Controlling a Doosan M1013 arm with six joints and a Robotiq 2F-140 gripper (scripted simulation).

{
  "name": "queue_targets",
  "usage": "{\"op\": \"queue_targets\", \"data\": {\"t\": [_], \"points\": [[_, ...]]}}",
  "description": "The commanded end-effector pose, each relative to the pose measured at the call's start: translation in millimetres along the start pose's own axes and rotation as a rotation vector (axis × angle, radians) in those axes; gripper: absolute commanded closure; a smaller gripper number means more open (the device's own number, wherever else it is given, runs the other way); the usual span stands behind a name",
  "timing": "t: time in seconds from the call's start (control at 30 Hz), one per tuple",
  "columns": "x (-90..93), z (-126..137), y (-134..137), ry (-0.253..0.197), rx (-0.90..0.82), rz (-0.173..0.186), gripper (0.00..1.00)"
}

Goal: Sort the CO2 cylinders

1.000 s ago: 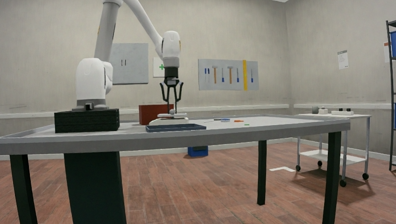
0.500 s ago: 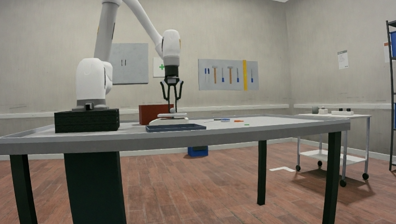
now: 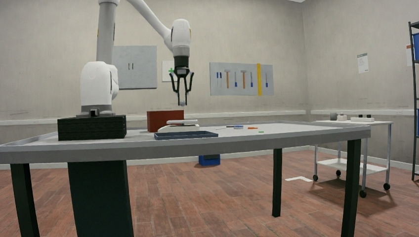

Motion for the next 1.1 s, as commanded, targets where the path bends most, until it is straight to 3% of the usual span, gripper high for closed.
{"op": "queue_targets", "data": {"t": [0.0, 0.5, 0.63, 0.7, 0.83, 1.07], "points": [[-24.7, 1, 1, -0.002, 0.0, 0.004, 0.9], [-30.0, 0, 3, 0.0, -0.002, 0.009, 0.9], [-29.7, -29, -15, 0.001, -0.028, 0.009, 0.9], [-29.7, -29, -15, 0.001, -0.028, 0.009, 0.9], [-29.7, -104, -43, -0.001, -0.099, 0.009, 0.9], [-29.5, -209, -57, -0.003, -0.193, 0.008, 0.9]]}}
Point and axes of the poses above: the point where the finger pads meet when closed, its own x axis out along the fingers, its own y axis across the jaws, z = x × y, the point moved 7 cm from there along -x, back along the fingers, and after that the axes turned 13 degrees about x, right-handed, at the moved point
